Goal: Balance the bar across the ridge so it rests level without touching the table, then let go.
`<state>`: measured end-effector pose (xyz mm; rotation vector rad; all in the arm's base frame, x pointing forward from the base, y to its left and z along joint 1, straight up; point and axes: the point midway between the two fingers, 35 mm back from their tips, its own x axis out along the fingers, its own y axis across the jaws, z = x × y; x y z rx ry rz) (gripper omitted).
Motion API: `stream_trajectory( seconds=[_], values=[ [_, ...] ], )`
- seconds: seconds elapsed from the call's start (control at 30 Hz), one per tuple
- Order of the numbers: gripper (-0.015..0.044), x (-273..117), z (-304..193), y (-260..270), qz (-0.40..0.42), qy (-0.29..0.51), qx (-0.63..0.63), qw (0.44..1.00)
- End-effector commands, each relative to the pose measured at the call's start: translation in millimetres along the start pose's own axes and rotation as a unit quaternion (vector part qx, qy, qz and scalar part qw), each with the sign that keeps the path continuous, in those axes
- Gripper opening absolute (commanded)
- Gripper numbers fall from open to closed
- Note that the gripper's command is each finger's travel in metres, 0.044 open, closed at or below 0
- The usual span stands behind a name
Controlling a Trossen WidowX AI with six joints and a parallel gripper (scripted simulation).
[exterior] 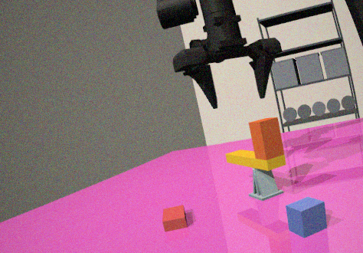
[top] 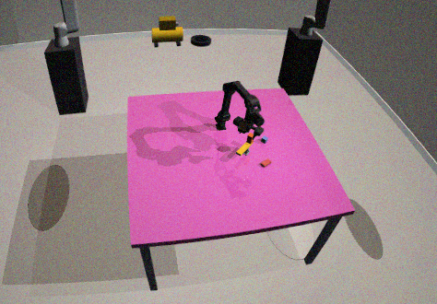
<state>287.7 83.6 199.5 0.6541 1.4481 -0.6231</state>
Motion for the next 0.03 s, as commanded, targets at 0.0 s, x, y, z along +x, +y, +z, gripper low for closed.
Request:
stream_trajectory(
  seconds=[0.0],
  values=[
    [0.0440,-0.4,-0.1,0.0,0.000,0.000,0.000,1.000]
  ],
)
